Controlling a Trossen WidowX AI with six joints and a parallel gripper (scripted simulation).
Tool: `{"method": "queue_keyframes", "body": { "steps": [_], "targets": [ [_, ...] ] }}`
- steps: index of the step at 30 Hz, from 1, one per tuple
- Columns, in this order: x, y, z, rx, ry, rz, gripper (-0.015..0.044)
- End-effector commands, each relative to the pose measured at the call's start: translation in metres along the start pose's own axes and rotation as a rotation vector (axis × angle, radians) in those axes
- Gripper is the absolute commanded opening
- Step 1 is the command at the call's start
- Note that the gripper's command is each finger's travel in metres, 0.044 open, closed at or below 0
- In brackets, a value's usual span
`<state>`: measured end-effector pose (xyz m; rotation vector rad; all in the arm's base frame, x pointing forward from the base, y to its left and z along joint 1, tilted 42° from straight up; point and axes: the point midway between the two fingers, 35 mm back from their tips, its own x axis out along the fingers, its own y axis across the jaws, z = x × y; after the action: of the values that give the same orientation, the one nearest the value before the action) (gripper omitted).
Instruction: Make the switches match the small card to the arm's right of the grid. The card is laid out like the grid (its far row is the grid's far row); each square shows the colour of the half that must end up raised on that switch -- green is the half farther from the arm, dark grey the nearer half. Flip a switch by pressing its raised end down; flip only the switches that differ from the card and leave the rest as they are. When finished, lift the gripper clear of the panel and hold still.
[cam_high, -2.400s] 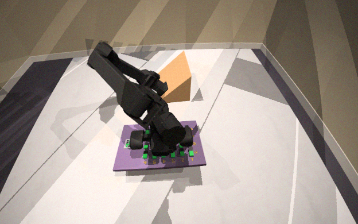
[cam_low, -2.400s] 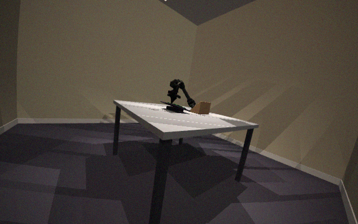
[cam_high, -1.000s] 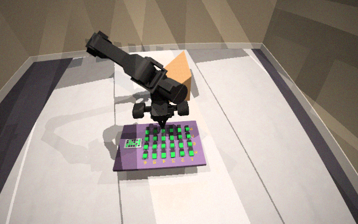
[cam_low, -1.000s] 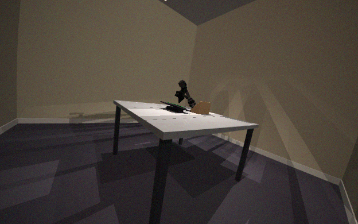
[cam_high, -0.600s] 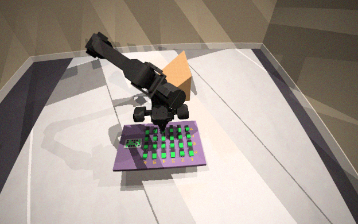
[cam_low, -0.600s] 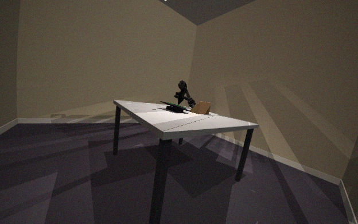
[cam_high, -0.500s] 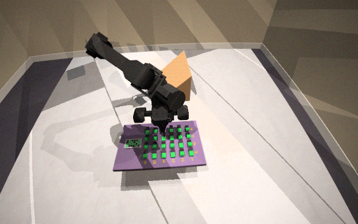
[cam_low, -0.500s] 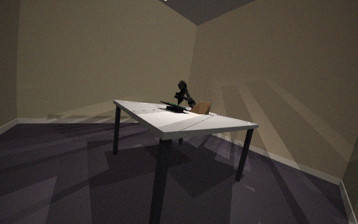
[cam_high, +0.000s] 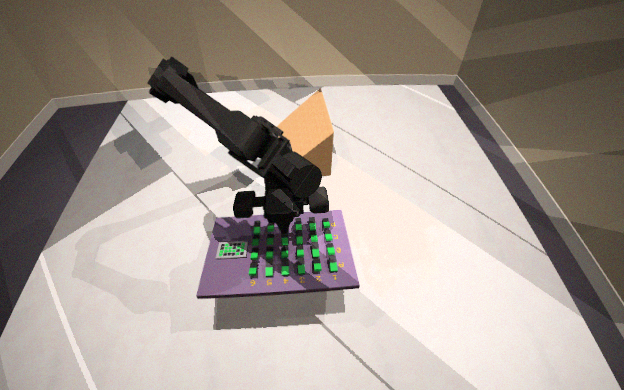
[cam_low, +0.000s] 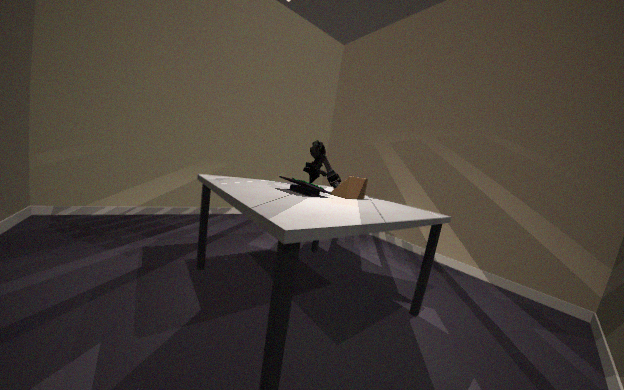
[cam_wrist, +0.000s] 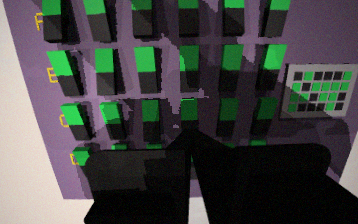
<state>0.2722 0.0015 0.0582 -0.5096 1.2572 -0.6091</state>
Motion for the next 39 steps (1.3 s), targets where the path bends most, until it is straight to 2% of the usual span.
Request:
{"method": "queue_keyframes", "body": {
  "steps": [1,39],
  "targets": [
    [0.0006,-0.0002,0.0002,-0.006,-0.002,-0.003,0.0],
    [0.0044,-0.0003,0.0001,-0.006,-0.002,-0.003,0.0]
  ]
}}
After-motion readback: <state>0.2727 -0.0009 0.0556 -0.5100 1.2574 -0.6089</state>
